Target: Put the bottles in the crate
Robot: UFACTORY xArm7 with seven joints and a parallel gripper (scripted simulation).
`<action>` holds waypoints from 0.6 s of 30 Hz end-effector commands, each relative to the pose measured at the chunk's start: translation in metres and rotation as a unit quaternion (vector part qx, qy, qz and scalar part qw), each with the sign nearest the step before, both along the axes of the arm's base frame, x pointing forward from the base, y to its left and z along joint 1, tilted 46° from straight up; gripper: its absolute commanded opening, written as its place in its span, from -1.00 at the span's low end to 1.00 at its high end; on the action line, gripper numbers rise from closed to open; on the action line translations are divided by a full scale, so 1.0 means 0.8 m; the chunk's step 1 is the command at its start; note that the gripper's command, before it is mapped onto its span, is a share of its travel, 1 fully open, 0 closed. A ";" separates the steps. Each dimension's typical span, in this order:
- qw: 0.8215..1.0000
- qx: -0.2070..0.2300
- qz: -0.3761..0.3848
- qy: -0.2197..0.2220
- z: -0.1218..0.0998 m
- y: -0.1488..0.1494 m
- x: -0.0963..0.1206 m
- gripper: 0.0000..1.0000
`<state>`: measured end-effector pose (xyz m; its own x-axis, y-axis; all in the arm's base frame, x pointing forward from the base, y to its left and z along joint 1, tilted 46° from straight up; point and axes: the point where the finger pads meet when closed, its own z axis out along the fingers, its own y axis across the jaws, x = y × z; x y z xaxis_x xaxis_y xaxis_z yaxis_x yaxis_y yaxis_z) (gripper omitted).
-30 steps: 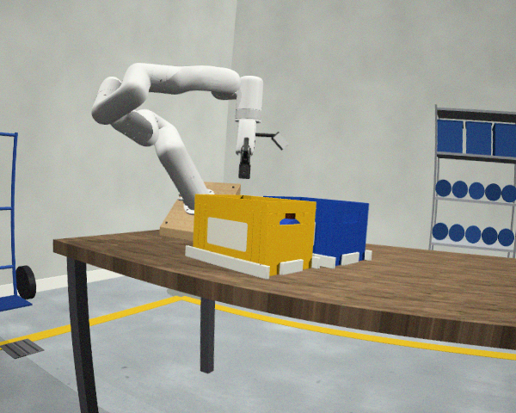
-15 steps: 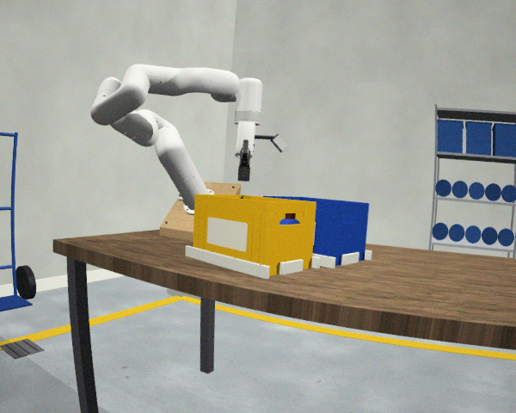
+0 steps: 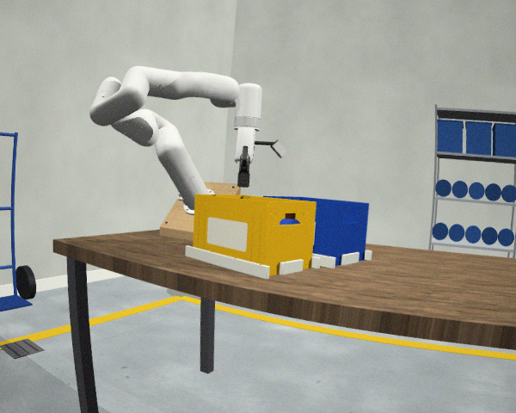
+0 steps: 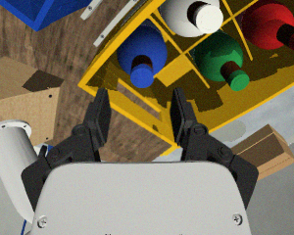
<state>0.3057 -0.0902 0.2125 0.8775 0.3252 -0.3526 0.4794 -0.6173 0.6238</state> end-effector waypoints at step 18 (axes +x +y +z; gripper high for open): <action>1.000 0.000 0.001 -0.001 -0.022 -0.023 0.001 0.29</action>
<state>0.3054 -0.1054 0.1976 0.8774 0.3253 -0.3525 0.4794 -0.6173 0.6238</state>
